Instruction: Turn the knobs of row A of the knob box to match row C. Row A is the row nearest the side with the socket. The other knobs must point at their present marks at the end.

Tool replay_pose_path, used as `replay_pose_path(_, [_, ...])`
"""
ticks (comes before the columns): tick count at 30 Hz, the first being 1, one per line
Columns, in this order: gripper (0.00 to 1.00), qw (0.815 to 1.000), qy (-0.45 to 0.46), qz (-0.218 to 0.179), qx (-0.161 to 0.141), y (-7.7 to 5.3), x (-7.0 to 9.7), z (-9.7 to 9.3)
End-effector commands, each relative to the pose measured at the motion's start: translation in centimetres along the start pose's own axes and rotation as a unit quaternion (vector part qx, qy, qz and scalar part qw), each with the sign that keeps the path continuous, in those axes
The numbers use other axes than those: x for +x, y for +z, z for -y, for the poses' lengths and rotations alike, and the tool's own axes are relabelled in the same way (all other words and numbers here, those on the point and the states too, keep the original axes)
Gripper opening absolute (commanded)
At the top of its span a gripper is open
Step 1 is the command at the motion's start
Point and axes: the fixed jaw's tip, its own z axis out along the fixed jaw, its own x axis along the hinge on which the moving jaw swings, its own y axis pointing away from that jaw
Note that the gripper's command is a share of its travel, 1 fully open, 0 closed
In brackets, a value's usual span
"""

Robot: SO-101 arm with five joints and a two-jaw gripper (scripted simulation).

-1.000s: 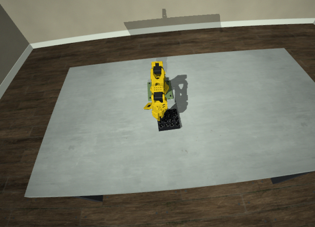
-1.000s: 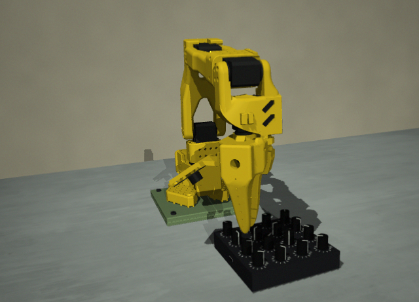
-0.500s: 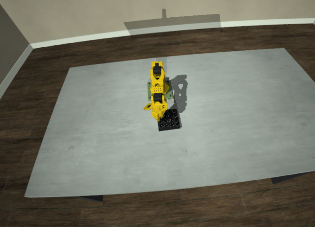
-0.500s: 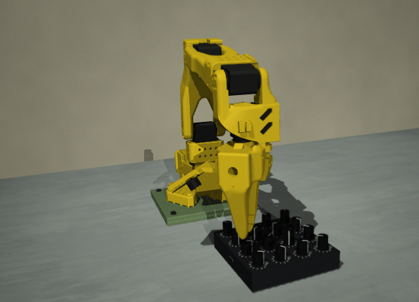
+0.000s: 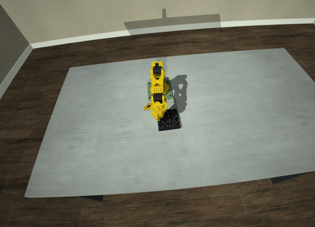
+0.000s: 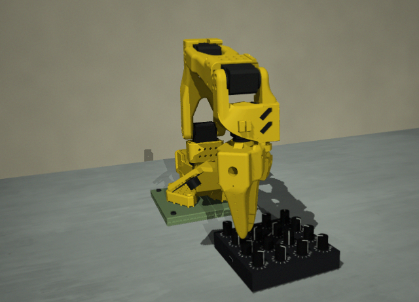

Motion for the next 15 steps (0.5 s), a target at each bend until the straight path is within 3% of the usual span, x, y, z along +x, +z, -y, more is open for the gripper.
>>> replay_pose_path(1, [0.1,1.0,0.001,0.002,0.003,-0.04,-0.18,-0.07])
replay_pose_path(15, [0.1,1.0,0.001,0.002,0.003,-0.34,-0.09,-0.19])
